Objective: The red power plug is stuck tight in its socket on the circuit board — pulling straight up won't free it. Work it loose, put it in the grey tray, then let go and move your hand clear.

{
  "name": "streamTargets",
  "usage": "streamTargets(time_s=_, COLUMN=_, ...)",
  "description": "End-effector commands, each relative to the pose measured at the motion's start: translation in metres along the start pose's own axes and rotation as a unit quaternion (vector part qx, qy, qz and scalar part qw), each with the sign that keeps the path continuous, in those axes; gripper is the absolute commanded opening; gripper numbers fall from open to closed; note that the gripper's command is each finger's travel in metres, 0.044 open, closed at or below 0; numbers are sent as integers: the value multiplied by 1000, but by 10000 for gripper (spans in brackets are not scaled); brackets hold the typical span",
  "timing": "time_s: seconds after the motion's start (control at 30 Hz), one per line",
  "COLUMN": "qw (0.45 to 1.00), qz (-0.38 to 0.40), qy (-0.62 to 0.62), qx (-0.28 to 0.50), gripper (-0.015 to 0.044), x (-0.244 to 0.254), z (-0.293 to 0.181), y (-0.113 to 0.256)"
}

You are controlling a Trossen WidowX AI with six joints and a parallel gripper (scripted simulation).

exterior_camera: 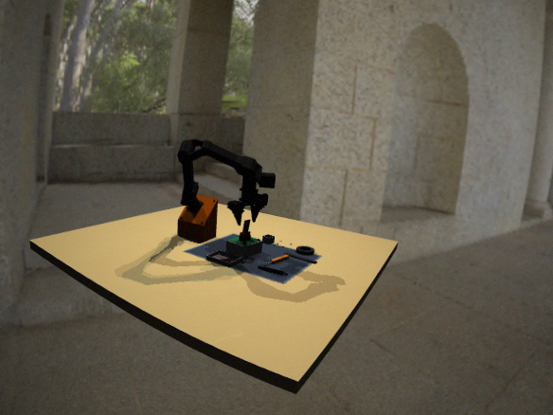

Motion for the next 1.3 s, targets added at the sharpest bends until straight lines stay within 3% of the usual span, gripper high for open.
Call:
streamTargets(time_s=0.0, qw=1000, qz=-3, qy=5, qx=2, gripper=430, x=1, z=-1, y=-8)
streamTargets(time_s=0.37, qw=1000, qz=-3, qy=5, qx=2, gripper=430, x=1, z=-1, y=-19)
streamTargets(time_s=0.9, qw=1000, qz=-3, qy=5, qx=2, gripper=10, x=1, z=-1, y=-19)
streamTargets(time_s=1.27, qw=1000, qz=-3, qy=5, qx=2, gripper=0, x=1, z=-1, y=-19)
Point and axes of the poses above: the point midway between the two fingers, 35 mm back from their tips, its own y axis back along the fingers, its own x axis across the jaws, z = x × y, the point moved 6 cm from there along y, back along the fingers, and after that the axes turned 8 degrees about y, right-handed, at the moved point
